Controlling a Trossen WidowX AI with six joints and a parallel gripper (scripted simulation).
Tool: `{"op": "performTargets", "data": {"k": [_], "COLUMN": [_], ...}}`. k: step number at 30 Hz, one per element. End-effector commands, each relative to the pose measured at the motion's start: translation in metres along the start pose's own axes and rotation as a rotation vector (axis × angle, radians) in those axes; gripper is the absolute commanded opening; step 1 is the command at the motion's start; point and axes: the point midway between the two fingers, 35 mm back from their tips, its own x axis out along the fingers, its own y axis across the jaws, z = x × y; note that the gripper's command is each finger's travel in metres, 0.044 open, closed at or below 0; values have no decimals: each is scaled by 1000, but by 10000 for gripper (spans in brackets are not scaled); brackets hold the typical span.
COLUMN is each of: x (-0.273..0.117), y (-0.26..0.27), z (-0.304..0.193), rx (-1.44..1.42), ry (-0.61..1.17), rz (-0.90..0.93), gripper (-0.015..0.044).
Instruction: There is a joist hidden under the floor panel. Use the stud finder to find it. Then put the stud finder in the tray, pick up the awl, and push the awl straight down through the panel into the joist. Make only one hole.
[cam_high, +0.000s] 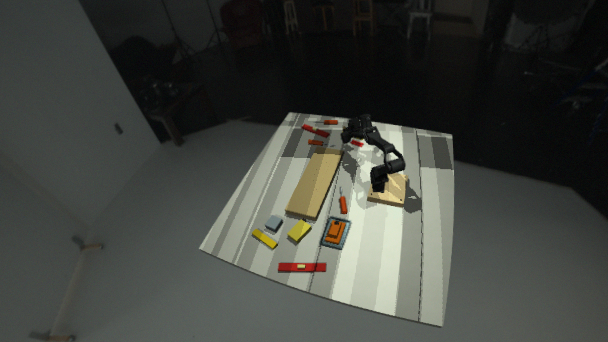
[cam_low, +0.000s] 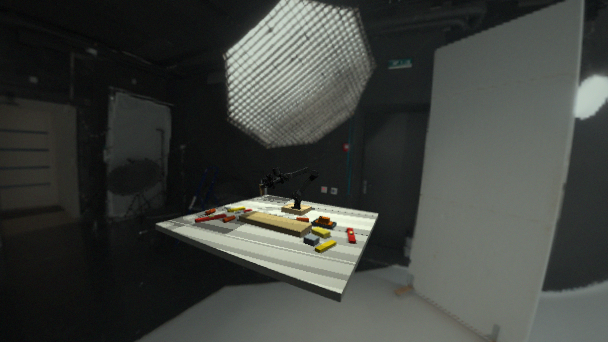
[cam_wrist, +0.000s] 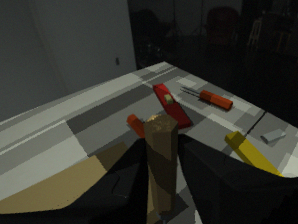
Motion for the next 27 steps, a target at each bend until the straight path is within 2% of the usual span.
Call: {"op": "performTargets", "data": {"k": [1, 14, 27], "x": [13, 38, 45], "y": [18, 81, 150], "z": [-3, -10, -22], "rx": [-18, -79, -127], "ry": [-8, -51, -96], "rz": [56, 233, 414], "gripper": [0, 0, 0]}}
